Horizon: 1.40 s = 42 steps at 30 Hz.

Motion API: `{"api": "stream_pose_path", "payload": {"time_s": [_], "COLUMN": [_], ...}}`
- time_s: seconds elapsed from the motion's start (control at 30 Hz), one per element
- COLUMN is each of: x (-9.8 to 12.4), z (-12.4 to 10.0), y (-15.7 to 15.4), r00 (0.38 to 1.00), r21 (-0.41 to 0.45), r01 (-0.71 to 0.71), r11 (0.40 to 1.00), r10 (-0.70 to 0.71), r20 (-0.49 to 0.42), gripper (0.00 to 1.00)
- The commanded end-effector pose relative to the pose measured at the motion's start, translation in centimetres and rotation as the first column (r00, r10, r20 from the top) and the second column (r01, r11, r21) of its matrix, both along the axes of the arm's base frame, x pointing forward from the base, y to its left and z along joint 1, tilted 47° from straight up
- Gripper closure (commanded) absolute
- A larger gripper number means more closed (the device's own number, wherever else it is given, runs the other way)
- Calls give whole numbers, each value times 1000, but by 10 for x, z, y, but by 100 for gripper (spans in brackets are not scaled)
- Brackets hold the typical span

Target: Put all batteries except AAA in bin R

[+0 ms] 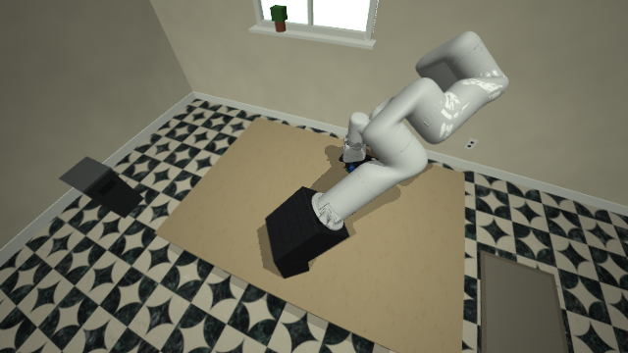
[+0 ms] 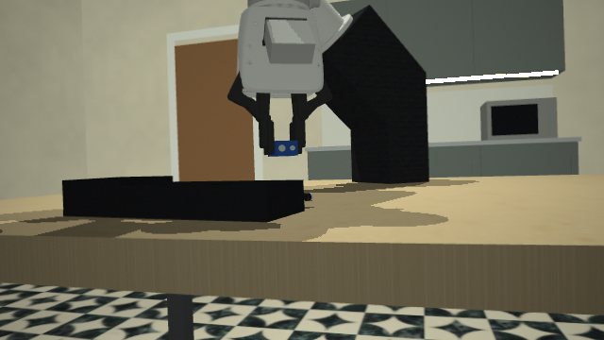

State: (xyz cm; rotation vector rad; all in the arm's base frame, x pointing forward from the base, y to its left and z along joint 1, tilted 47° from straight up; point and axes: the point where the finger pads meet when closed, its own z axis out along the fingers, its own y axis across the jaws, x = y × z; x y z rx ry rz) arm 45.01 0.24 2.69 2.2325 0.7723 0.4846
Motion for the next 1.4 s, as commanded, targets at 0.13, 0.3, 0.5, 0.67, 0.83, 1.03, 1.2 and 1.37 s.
{"api": "stream_pose_path", "payload": {"time_s": [0.13, 0.3, 0.5, 0.67, 0.83, 1.03, 1.2, 1.37], "x": [14, 21, 31, 36, 41, 52, 54, 54], "z": [35, 52, 75, 88, 101, 127, 132, 132], "y": [-30, -45, -67, -78, -90, -113, -118, -118], "r00": [1000, 1000, 1000, 992, 973, 925, 866, 804], "r21": [4, 4, 4, 87, 164, 279, 379, 468], "r01": [-2, -2, -2, 96, 174, 274, 344, 394], "r11": [1000, 1000, 1000, 992, 971, 920, 859, 791], "r10": [2, 2, 2, -102, -195, -331, -446, -543], "r20": [-4, -4, -3, 68, 121, 185, 225, 242], "gripper": [100, 100, 100, 100, 100, 100, 100, 100]}}
